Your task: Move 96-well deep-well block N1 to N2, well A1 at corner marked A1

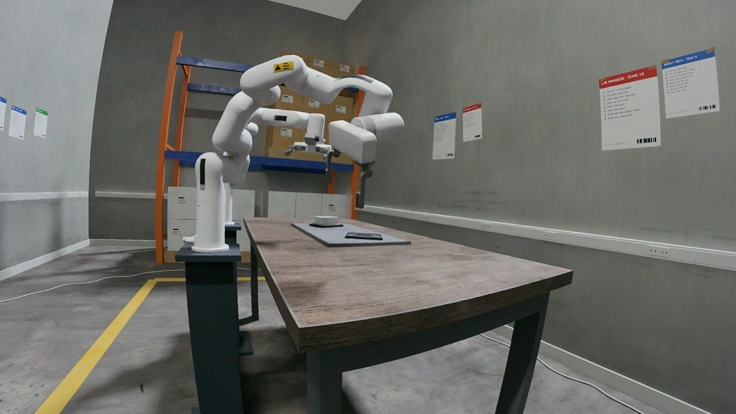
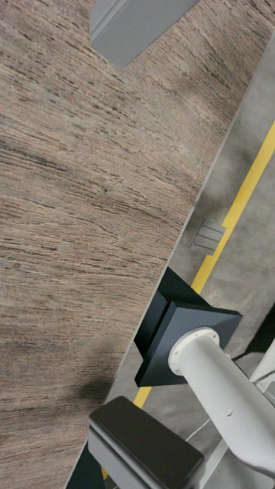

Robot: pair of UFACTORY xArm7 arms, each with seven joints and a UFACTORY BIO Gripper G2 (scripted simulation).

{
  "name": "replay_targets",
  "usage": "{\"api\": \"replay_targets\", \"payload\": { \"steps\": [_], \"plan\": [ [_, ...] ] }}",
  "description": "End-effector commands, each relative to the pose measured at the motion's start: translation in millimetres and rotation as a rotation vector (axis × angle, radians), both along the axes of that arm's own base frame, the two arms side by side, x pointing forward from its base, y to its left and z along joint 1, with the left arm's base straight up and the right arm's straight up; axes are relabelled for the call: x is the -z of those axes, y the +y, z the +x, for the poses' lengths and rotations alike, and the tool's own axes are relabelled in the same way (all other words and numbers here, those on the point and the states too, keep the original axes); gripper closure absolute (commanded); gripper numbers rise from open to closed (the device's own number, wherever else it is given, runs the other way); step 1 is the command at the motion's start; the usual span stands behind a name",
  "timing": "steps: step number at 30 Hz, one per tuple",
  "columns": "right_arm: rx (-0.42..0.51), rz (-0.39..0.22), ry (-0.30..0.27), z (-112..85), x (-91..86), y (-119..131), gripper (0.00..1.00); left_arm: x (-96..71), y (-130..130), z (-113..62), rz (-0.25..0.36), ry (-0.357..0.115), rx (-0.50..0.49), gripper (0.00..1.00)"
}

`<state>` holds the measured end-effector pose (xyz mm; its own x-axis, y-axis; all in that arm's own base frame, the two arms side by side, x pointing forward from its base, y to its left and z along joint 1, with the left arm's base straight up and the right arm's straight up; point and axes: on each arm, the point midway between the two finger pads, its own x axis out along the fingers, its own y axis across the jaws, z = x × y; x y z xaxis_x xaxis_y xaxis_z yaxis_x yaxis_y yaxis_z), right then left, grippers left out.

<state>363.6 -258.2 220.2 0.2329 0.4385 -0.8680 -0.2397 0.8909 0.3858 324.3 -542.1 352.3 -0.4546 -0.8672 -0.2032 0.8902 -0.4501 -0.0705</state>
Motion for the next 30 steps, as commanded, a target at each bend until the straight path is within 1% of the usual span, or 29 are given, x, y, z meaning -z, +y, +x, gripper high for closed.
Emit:
{"api": "replay_targets", "payload": {
  "steps": [1, 2, 4, 6, 19, 21, 30],
  "plan": [
    [0.000, -0.002, -0.003, 0.6, -1.6, -0.5, 0.00, 1.3, 21.1, 5.2, 0.047, -0.011, -0.023, 0.00],
    [0.000, -0.002, -0.003, 0.6, -1.6, -0.5, 0.00, 2.2, 26.2, 6.4, 0.059, -0.013, -0.028, 0.00],
    [0.000, -0.002, -0.003, 0.6, -1.6, -0.5, 0.00, 2.2, 26.2, 6.4, 0.059, -0.013, -0.028, 0.00],
    [0.000, -0.002, -0.003, 0.6, -1.6, -0.5, 0.00, 4.1, 36.9, 8.8, 0.084, -0.016, -0.040, 0.00],
    [0.000, -0.002, -0.003, 0.6, -1.6, -0.5, 0.00, 16.0, 118.8, 22.3, 0.267, -0.031, -0.131, 0.00],
    [0.000, -0.002, -0.003, 0.6, -1.6, -0.5, 0.00, 16.0, 118.8, 22.3, 0.267, -0.031, -0.131, 0.00],
    [0.000, -0.002, -0.003, 0.6, -1.6, -0.5, 0.00, 23.4, 186.1, 27.2, 0.406, -0.037, -0.207, 0.00]
  ]
}}
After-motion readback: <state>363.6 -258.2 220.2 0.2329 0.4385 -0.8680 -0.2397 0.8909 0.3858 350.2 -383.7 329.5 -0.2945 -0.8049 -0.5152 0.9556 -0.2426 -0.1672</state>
